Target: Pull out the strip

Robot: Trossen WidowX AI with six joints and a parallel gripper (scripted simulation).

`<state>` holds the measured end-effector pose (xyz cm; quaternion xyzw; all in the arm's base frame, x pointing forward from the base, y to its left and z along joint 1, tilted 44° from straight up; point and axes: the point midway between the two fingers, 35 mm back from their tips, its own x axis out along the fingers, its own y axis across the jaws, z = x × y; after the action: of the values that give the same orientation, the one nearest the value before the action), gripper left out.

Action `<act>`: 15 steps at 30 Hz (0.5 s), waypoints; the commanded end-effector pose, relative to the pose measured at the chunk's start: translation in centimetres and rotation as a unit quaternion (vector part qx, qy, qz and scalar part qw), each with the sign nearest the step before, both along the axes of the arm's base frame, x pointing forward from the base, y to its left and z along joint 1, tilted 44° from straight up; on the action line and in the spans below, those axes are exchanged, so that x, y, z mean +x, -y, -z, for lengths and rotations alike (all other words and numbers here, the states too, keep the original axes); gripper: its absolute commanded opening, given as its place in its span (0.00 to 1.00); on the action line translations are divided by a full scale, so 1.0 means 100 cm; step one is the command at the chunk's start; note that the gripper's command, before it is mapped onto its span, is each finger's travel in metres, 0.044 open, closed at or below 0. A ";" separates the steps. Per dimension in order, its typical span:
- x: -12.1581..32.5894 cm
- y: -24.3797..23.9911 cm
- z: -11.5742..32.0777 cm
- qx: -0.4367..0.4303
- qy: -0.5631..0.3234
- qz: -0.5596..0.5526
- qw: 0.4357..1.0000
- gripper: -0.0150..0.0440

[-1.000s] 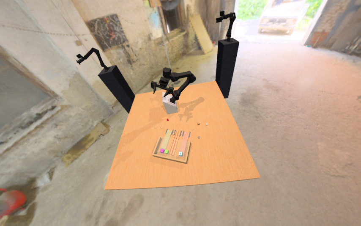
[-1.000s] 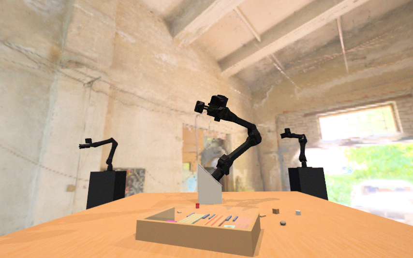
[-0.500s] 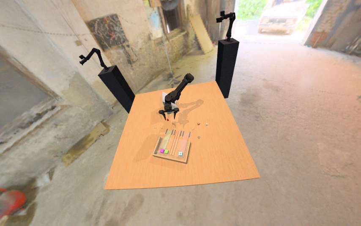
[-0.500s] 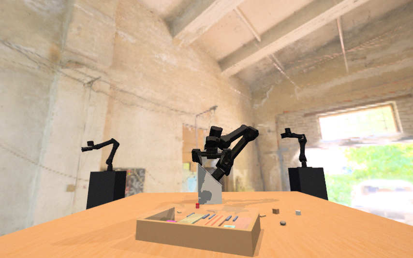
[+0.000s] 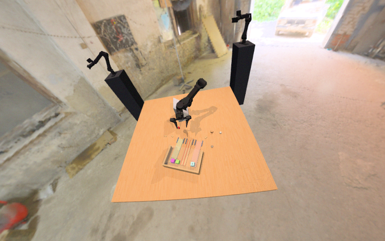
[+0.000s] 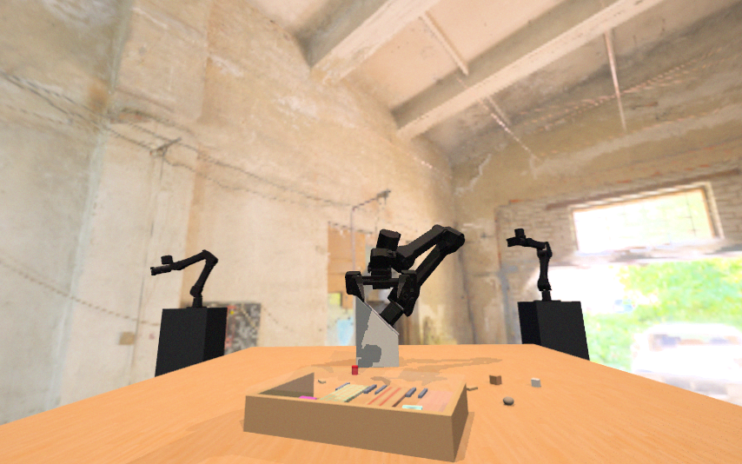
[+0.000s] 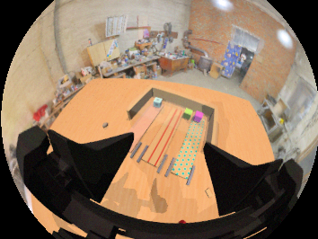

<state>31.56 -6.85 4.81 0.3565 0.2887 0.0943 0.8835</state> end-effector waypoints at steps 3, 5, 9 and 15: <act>0.001 -0.001 0.000 0.005 -0.003 -0.003 1.000 0.89; 0.012 -0.005 0.002 0.016 -0.023 -0.016 0.999 0.80; 0.042 -0.021 0.004 0.043 -0.086 -0.054 0.994 0.62; 0.077 -0.055 0.006 0.075 -0.186 -0.109 0.974 0.35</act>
<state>38.04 -3.03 4.62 0.3935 0.4321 0.1387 0.7995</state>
